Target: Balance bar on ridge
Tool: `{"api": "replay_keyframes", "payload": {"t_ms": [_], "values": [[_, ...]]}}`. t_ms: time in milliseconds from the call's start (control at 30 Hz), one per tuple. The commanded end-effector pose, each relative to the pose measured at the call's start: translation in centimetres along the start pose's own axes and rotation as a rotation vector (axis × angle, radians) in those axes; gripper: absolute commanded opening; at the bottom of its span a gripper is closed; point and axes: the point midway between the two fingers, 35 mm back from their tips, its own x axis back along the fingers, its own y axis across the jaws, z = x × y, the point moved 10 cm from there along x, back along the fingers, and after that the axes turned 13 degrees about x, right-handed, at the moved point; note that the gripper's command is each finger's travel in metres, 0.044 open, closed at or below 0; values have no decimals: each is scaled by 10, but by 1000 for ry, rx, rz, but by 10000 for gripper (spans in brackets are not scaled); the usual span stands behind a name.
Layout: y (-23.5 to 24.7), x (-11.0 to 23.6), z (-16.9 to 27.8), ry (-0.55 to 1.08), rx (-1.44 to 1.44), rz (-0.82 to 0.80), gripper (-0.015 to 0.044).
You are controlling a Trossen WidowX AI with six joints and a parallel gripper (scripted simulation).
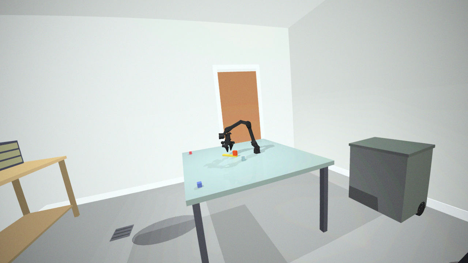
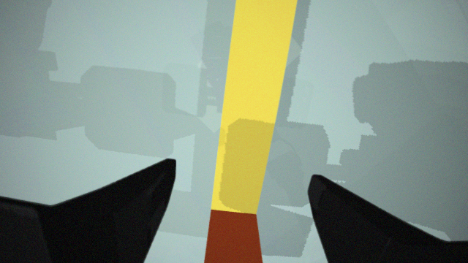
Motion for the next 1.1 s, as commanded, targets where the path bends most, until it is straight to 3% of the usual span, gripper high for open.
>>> {"api": "replay_keyframes", "payload": {"t_ms": [0,1067], "values": [[-1,-27,4,9,-4,-1,315],[-1,-54,5,9,-4,-1,315]]}}
